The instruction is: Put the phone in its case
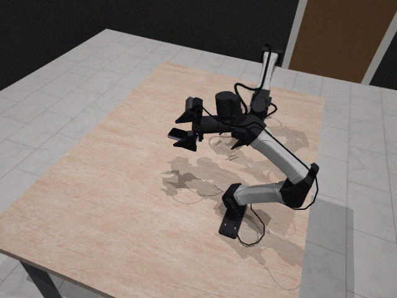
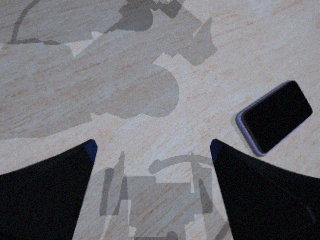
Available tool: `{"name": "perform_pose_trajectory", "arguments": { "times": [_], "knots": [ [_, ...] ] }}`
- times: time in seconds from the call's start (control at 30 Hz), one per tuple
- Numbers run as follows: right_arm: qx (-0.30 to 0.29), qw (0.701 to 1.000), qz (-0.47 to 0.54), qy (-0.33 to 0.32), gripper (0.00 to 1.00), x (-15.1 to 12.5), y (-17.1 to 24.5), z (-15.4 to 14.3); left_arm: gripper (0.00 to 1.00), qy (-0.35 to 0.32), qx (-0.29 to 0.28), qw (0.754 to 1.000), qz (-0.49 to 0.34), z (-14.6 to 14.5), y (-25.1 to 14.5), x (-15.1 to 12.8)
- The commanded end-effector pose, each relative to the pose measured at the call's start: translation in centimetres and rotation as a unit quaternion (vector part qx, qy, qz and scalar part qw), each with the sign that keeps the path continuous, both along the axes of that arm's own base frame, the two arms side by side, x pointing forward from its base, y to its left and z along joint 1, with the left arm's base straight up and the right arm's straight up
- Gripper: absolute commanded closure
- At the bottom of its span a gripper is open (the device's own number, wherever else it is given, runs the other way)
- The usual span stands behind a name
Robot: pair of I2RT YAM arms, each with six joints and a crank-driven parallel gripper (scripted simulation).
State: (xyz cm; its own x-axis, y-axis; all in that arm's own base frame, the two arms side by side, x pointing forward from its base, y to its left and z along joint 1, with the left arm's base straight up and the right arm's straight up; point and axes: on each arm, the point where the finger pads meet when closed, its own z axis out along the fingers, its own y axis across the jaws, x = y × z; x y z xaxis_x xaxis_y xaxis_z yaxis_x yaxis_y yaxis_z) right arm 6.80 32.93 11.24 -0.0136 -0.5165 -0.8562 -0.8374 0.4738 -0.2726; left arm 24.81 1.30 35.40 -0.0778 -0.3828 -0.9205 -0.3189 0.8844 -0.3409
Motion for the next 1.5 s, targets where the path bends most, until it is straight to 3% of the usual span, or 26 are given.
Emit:
{"name": "perform_pose_trajectory", "arguments": {
  "times": [0.0, 0.57, 0.83, 0.87, 1.03, 1.13, 1.27, 1.47],
  "knots": [
    [0.011, 1.0, -0.001, 0.001, 0.0, 0.0, 0.3, 0.6, 0.0, -0.005, 0.0, 1.0, 0.0, 0.4, 0.0, 0.1],
    [0.011, 1.0, -0.001, 0.001, 0.0, 0.0, 0.3, 0.6, 0.0, -0.005, 0.0, 1.0, 0.0, 0.4, 0.0, 0.1],
    [-0.019, 0.998, -0.028, 0.053, 0.98, 0.3, -0.5, -0.8, 0.0, 0.001, 0.033, 0.993, -0.113, -0.4, -3.5, 1.7],
    [-0.026, 0.997, -0.037, 0.067, 1.0, 0.5, -0.8, -1.0, 0.0, 0.002, 0.042, 0.989, -0.144, -0.7, -4.4, 2.0],
    [-0.051, 0.985, -0.096, 0.135, 1.0, 2.3, -1.6, -1.8, 0.0, 0.008, 0.086, 0.955, -0.285, -2.7, -8.7, 3.3],
    [-0.057, 0.982, -0.105, 0.148, 1.0, 2.5, -1.8, -2.0, 0.0, 0.004, 0.093, 0.947, -0.309, -2.7, -9.4, 3.3],
    [-0.073, 0.966, -0.152, 0.197, 1.0, 4.1, -2.3, -2.3, 0.0, 0.003, 0.116, 0.913, -0.392, -4.5, -11.9, 3.6],
    [-0.108, 0.916, -0.247, 0.297, 1.0, 7.2, -3.5, -3.1, 0.0, -0.02, 0.147, 0.84, -0.521, -7.0, -15.4, 3.0]
  ]
}}
